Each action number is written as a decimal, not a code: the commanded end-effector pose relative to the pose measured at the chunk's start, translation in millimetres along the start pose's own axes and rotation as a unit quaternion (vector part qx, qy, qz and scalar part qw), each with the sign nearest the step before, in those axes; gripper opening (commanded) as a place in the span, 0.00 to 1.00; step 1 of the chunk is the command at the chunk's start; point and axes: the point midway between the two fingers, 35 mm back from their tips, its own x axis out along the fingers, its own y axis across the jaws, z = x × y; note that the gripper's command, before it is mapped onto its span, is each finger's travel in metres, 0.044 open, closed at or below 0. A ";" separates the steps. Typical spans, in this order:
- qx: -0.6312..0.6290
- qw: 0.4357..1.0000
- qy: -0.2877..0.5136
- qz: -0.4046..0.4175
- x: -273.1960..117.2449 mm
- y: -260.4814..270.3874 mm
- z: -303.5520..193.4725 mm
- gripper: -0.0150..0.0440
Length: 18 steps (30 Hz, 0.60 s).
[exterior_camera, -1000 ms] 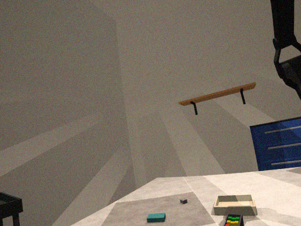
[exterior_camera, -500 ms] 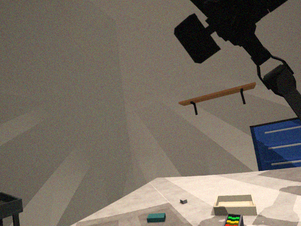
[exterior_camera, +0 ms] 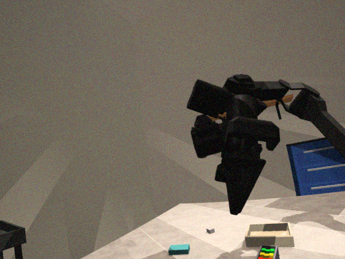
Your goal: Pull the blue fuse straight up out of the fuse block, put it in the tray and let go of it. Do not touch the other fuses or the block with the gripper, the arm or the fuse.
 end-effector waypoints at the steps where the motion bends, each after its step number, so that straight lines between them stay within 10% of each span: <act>1: 0.108 0.988 0.049 -0.100 19.9 -69.0 -27.8 0.38; 8: 0.237 0.934 0.106 -0.247 31.5 -159.1 -82.8 0.38; 18: 0.241 0.931 0.108 -0.252 35.9 -158.4 -79.9 0.38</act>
